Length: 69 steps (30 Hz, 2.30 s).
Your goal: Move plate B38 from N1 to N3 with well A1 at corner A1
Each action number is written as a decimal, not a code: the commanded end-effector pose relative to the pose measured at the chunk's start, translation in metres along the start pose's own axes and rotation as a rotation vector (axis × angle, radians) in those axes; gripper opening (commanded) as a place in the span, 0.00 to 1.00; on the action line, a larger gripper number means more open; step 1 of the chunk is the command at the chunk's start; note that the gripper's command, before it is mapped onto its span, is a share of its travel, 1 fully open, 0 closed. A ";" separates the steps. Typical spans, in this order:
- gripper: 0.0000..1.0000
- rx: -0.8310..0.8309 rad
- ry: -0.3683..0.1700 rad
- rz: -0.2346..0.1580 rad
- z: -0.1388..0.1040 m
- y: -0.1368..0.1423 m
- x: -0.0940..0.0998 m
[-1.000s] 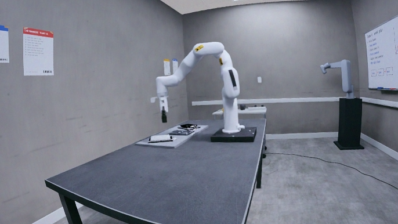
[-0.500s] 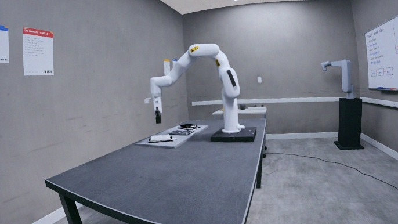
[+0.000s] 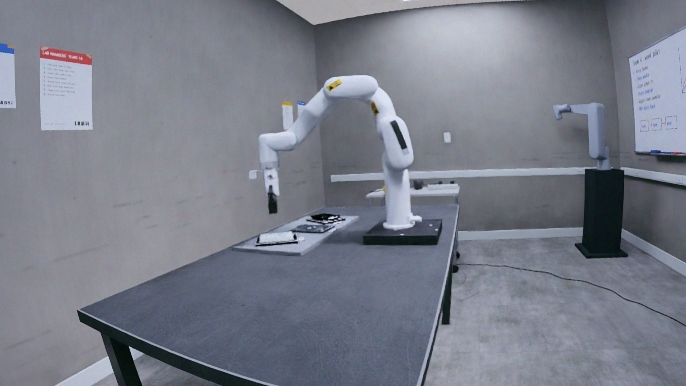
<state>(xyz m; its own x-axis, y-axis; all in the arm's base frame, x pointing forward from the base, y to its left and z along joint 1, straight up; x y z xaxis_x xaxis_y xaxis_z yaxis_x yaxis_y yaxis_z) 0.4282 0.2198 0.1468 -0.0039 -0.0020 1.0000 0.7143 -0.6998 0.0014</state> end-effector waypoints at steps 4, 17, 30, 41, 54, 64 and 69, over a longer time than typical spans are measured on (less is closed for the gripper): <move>1.00 0.000 0.003 0.000 0.001 0.000 -0.009; 1.00 0.000 0.003 0.000 0.001 0.000 -0.030; 1.00 0.000 0.003 0.000 0.001 0.000 -0.049; 1.00 0.000 0.003 0.000 0.001 0.000 -0.064; 1.00 0.000 0.003 0.000 0.001 0.000 -0.077; 1.00 0.000 0.003 0.000 0.001 0.000 -0.077; 1.00 0.000 0.003 0.000 0.001 0.000 -0.081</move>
<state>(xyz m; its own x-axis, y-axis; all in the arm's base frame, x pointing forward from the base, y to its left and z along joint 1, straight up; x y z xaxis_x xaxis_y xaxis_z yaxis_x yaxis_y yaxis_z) 0.4284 0.2200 0.0676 -0.0039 -0.0020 1.0000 0.7143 -0.6998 0.0014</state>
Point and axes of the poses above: the point where the finger pads meet when closed, its own x axis back along the fingers, its own y axis across the jaws, z = x × y, the point moved 4 cm from there along x, back along the fingers, and after that the axes turned 13 degrees about x, right-handed, at the moved point
